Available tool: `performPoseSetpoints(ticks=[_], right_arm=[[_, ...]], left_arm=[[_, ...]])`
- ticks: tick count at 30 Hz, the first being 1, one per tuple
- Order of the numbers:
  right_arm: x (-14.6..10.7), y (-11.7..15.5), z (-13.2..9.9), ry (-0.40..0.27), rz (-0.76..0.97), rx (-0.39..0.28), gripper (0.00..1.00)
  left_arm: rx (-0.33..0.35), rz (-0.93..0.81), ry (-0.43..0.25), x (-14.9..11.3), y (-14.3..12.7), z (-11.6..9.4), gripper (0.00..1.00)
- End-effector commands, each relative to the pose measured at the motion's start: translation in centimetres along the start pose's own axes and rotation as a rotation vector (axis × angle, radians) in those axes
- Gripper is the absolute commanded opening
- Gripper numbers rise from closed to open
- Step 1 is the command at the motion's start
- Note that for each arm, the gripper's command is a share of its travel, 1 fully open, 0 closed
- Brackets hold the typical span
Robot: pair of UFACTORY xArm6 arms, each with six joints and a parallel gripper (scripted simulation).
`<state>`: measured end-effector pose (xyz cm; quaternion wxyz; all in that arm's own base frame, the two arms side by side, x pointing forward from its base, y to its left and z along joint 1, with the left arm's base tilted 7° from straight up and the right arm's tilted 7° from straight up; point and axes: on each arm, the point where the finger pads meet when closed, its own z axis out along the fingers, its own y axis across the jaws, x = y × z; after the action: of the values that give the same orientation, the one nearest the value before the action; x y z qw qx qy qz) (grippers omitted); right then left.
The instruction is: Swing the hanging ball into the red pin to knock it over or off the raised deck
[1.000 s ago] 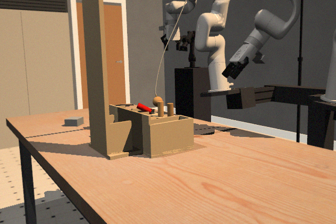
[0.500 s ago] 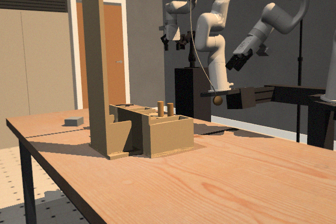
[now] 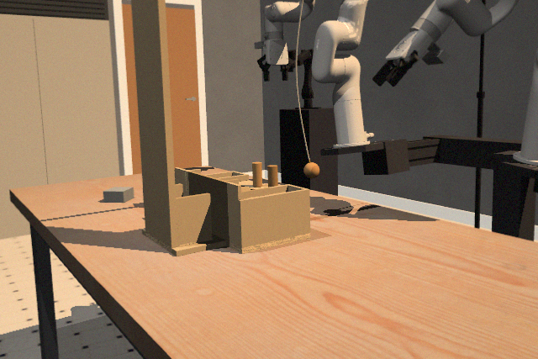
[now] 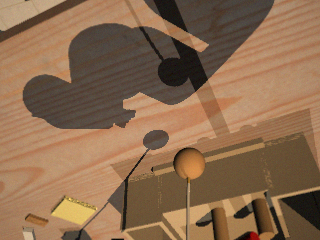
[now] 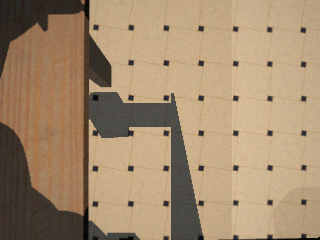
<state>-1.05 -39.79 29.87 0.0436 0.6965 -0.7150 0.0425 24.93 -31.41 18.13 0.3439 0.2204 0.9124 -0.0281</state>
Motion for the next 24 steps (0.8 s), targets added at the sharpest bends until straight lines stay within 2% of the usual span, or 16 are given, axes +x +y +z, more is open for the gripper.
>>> performPoseSetpoints(ticks=[1, 6, 24], right_arm=[[0.12, 0.00, -0.20, 0.005, 0.000, 0.000, 1.00], [0.12, 0.00, -0.20, 0.005, 0.000, 0.000, 1.00], [0.12, 0.00, -0.20, 0.005, 0.000, 0.000, 1.00]], left_arm=[[-0.022, 0.005, 0.031, -1.18, 0.20, -4.27, 1.00], [-0.022, 0.005, 0.031, -1.41, 0.18, -5.14, 1.00], [-0.022, 0.005, 0.031, -1.42, 0.18, -5.17, 1.00]])
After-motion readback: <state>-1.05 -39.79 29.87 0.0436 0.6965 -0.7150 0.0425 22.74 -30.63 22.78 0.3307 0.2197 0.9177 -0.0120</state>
